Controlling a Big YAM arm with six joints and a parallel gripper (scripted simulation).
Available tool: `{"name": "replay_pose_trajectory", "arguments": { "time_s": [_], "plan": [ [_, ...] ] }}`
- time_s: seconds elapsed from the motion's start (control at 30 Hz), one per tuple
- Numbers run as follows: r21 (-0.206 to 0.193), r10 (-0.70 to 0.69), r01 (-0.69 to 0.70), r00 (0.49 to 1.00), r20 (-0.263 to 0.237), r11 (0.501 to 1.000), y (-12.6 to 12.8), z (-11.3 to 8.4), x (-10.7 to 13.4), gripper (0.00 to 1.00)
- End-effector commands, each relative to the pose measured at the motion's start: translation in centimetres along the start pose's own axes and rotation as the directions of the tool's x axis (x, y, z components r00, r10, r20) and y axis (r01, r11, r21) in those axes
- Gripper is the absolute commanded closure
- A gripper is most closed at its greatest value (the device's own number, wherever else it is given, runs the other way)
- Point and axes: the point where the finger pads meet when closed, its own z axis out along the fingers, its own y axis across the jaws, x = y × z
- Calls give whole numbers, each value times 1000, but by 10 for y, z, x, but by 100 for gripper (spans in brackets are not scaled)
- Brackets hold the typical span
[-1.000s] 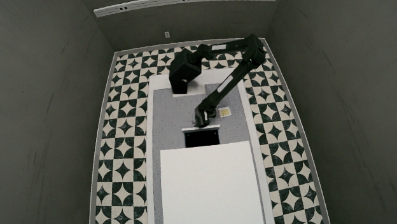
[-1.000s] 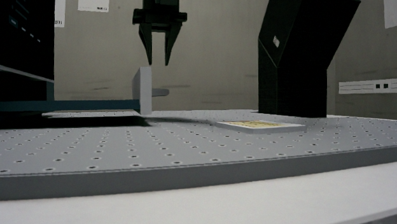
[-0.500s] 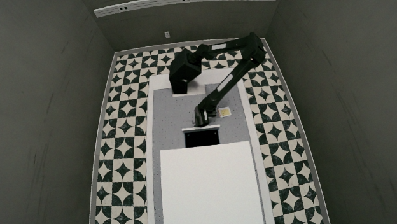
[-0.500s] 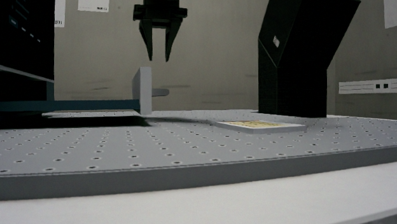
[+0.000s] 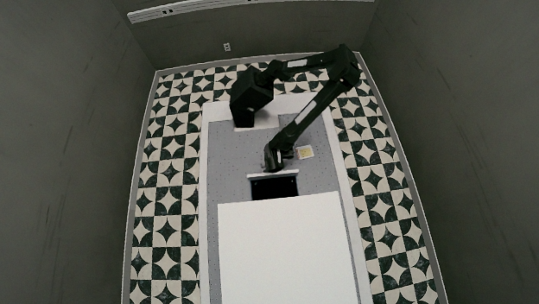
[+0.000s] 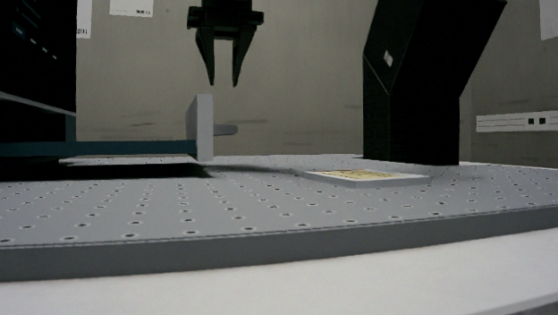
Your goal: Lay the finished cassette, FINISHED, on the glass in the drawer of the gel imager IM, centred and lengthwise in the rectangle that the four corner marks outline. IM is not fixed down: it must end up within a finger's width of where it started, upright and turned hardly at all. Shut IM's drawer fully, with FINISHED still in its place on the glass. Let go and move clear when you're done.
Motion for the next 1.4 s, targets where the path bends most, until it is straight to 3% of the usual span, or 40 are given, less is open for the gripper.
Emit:
{"name": "replay_pose_trajectory", "arguments": {
  "time_s": [0.0,0.63,0.67,0.87,1.07,1.13,1.37],
  "plan": [
    [-27,2,-2,1000,0,1000,9,4,1,69],
    [-27,2,-2,1000,0,1000,9,4,1,69],
    [10,59,-59,998,1,998,2,-14,2,0],
    [9,256,-256,967,2,967,19,-39,3,0],
    [9,443,-443,896,3,896,36,-63,4,0],
    [9,443,-443,896,3,896,36,-63,4,0],
    [8,638,-638,770,4,770,51,-86,5,0]
  ]
}}
